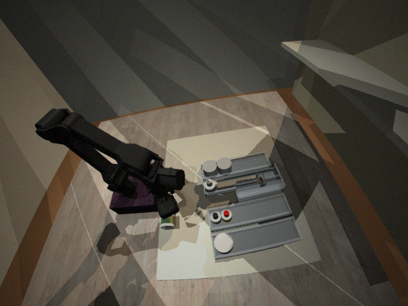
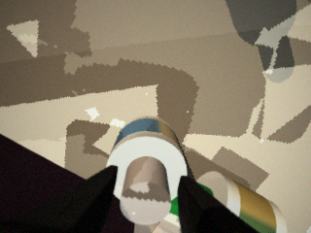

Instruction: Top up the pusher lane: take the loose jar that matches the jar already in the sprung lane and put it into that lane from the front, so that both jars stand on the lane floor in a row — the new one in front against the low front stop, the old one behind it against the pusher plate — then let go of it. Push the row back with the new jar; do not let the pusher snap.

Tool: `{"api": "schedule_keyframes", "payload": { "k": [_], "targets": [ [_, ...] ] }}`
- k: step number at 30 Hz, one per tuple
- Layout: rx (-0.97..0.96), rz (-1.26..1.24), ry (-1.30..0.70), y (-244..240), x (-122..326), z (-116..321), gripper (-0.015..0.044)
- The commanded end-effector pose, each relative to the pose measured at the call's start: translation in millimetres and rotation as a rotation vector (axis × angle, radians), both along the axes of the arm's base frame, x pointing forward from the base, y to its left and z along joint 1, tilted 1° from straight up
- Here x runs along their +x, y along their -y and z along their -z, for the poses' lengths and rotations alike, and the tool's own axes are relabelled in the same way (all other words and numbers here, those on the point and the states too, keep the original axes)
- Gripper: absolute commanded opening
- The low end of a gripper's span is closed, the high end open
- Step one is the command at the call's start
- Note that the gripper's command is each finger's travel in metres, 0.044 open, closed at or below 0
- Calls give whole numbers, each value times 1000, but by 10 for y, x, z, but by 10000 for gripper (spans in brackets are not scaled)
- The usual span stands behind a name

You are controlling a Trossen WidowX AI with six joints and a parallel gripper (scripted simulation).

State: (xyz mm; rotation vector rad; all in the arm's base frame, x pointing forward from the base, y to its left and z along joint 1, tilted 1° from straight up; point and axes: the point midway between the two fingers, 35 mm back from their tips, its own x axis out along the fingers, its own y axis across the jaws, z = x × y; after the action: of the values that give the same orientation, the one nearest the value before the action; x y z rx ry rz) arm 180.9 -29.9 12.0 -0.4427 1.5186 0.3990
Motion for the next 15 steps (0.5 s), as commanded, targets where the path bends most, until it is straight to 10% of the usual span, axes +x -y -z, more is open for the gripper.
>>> {"api": "schedule_keyframes", "payload": {
  "k": [1,15],
  "targets": [
    [6,3,0,-9,-3,7,130],
    [9,8,5,-10,33,-122,0]
  ]
}}
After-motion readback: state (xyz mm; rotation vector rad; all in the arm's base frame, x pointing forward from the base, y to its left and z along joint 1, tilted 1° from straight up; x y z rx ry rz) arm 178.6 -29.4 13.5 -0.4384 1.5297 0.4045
